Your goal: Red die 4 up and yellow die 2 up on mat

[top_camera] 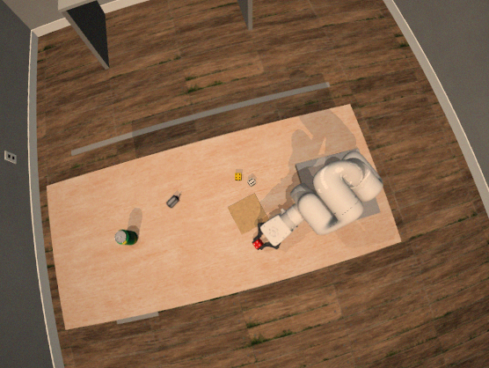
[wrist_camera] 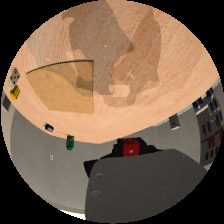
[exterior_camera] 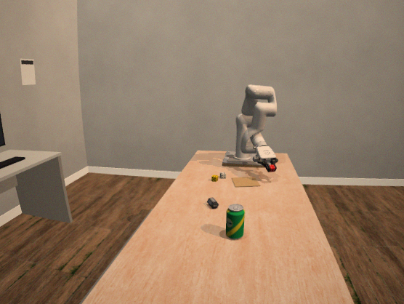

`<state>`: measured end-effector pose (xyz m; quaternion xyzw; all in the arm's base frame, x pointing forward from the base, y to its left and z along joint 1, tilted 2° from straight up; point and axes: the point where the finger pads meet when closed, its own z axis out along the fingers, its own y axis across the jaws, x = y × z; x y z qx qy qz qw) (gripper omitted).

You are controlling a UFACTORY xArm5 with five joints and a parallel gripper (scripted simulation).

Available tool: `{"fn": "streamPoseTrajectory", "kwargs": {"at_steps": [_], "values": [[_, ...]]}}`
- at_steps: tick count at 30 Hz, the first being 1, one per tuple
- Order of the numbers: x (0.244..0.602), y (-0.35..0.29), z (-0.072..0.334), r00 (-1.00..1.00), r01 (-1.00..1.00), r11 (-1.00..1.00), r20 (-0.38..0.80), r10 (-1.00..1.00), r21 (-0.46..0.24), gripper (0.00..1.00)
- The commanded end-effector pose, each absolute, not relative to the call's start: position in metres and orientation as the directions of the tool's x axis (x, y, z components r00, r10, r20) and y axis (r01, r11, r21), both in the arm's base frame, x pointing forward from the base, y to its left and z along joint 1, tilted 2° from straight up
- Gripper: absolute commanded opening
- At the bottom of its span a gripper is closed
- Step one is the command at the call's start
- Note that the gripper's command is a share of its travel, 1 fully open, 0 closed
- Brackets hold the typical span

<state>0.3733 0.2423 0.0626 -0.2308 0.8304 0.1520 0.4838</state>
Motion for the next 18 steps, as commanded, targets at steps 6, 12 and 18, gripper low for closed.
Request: {"fn": "streamPoseTrajectory", "kwargs": {"at_steps": [6,12,18], "values": [[0.373,0.243,0.033,-0.422,-0.532,0.846,-0.876,-0.234,0.030,0.27],[0.373,0.244,0.019,-0.422,-0.533,0.846,-0.876,-0.234,0.031,0.27],[0.372,0.244,0.011,-0.422,-0.533,0.845,-0.876,-0.234,0.031,0.27]]}}
